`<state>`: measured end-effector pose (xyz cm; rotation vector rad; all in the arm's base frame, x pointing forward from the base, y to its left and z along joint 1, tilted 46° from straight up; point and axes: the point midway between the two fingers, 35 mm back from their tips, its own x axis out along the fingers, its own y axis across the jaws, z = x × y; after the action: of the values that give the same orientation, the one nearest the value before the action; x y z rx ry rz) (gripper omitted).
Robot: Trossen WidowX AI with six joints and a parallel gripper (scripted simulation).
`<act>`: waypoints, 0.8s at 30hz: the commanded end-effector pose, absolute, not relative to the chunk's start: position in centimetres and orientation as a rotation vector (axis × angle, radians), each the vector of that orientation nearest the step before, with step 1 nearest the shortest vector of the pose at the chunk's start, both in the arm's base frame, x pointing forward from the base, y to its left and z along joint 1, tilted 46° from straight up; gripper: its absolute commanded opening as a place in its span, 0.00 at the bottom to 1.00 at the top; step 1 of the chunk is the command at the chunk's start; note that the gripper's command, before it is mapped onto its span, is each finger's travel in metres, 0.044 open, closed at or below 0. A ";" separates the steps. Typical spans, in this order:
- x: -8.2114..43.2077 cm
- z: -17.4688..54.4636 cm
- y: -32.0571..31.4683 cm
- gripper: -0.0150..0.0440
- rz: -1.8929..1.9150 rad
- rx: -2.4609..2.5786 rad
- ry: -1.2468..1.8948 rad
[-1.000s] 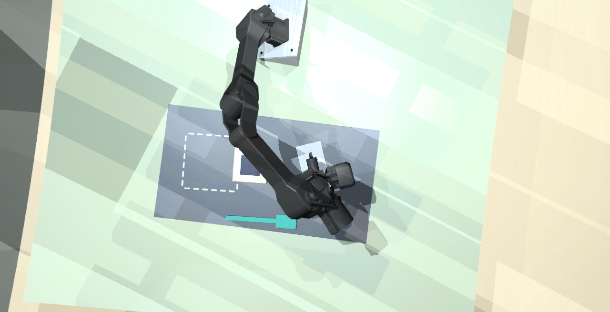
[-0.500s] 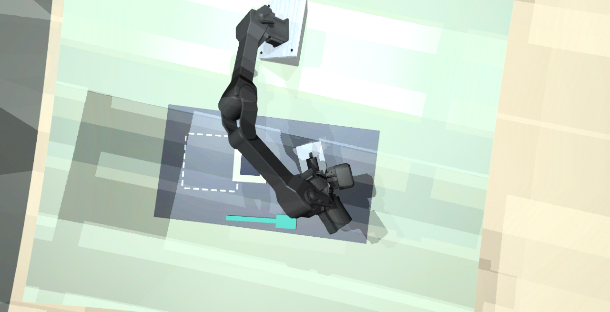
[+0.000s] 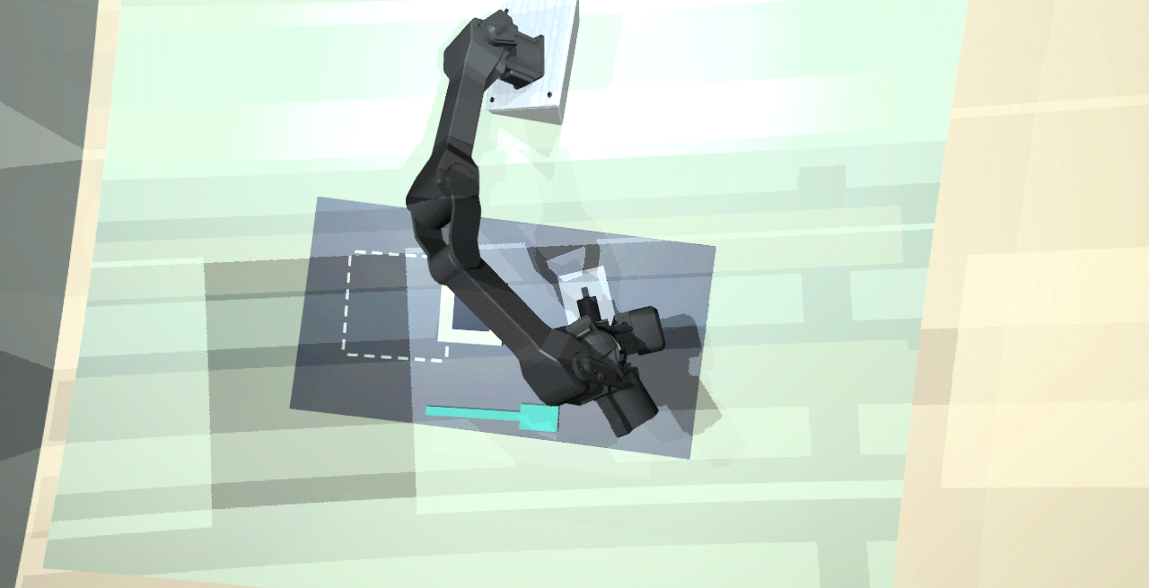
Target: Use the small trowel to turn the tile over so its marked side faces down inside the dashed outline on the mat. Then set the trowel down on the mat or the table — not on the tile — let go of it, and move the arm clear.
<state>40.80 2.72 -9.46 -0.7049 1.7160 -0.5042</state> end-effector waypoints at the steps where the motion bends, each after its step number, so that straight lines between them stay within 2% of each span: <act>1: 40.7 -9.9 2.3 0.71 -0.500 -0.712 1.712; 2: 40.7 -9.9 2.3 0.71 -0.500 -0.712 1.712; 7: 40.7 -9.9 2.3 0.49 -0.500 -0.712 1.712; 8: 40.7 -9.9 2.3 0.48 -0.500 -0.712 1.712; 24: 40.7 -9.9 2.3 0.47 -0.500 -0.712 1.712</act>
<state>40.62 2.34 -9.93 -0.7076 1.7160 -0.5018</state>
